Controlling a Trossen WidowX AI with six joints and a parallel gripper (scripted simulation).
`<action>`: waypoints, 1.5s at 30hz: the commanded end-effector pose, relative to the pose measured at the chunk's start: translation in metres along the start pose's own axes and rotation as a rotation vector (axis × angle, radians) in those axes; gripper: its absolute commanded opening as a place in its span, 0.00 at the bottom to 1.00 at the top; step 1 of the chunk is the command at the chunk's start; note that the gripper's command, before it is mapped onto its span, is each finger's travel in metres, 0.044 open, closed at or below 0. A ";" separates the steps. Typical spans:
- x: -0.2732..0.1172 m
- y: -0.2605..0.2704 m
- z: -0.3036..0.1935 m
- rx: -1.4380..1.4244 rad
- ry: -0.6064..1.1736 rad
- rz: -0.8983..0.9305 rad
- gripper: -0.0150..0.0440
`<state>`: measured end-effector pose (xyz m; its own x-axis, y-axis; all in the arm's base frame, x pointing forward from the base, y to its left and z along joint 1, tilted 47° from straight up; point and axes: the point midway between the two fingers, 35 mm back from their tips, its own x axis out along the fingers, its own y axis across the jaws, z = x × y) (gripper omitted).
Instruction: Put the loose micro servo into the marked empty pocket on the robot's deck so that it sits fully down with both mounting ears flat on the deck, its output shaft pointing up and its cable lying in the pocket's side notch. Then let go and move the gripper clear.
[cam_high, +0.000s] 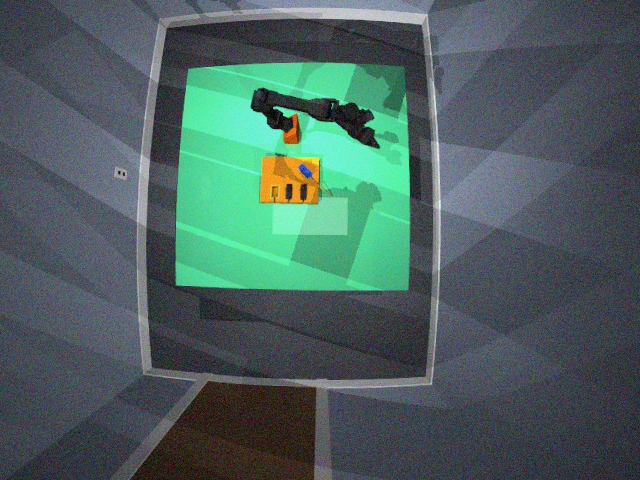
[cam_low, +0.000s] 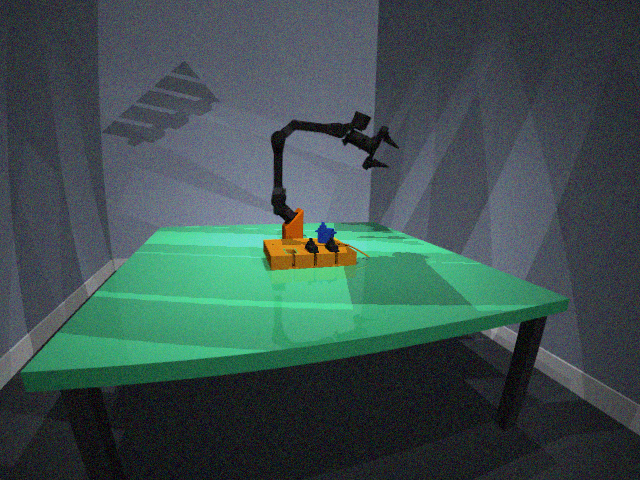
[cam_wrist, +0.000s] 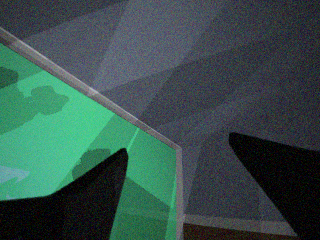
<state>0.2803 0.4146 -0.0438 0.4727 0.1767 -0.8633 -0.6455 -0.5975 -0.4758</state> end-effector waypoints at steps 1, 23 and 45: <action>0.005 0.017 -0.033 0.129 0.076 0.079 1.00; -0.009 0.101 -0.162 0.708 0.471 0.364 1.00; -0.069 0.192 -0.252 1.206 1.000 0.527 1.00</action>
<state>0.2831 0.1137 -0.0399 -0.0070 -0.6180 -0.7861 -0.7525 0.5210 -0.4029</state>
